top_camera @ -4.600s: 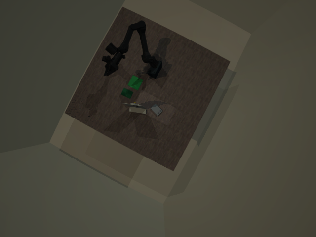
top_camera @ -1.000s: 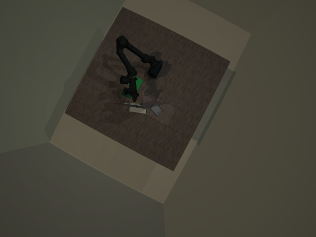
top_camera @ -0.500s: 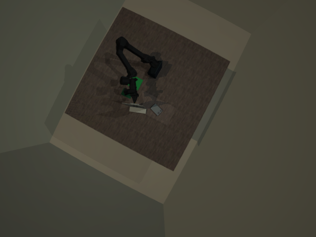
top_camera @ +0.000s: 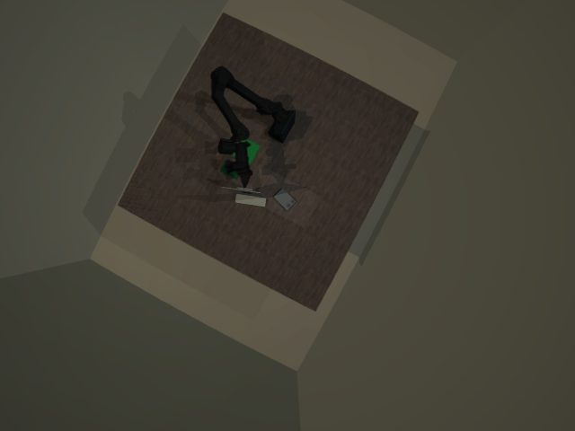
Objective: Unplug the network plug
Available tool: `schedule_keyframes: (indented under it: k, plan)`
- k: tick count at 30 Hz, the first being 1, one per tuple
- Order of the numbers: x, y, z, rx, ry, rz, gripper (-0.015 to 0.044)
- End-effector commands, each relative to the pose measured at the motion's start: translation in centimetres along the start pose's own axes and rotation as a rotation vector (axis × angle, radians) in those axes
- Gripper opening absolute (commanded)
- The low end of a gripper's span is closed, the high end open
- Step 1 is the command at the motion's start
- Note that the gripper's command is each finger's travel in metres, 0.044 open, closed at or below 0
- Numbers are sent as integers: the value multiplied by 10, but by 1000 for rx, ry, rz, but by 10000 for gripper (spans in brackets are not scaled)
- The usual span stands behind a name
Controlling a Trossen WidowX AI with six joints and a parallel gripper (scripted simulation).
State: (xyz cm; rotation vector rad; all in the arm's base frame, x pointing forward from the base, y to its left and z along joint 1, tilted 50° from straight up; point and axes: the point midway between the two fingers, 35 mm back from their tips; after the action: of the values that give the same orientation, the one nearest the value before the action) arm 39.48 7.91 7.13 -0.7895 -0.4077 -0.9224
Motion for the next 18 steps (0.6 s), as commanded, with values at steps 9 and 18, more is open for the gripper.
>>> schedule_keyframes:
  k: [9, 18]
  plan:
    - [-2, -8, 0, -2, 4, 2, 0]
    - [-3, -12, 0, -2, 4, 2, 0]
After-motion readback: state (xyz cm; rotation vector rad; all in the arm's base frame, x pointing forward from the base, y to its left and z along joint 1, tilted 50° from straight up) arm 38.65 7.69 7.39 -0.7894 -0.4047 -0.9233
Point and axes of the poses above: the point midway between the two fingers, 35 mm back from their tips, its own y axis out along the fingers, its own z axis across the jaws, x = y × z, and after that the axes turned 1 degree about y, right-handed
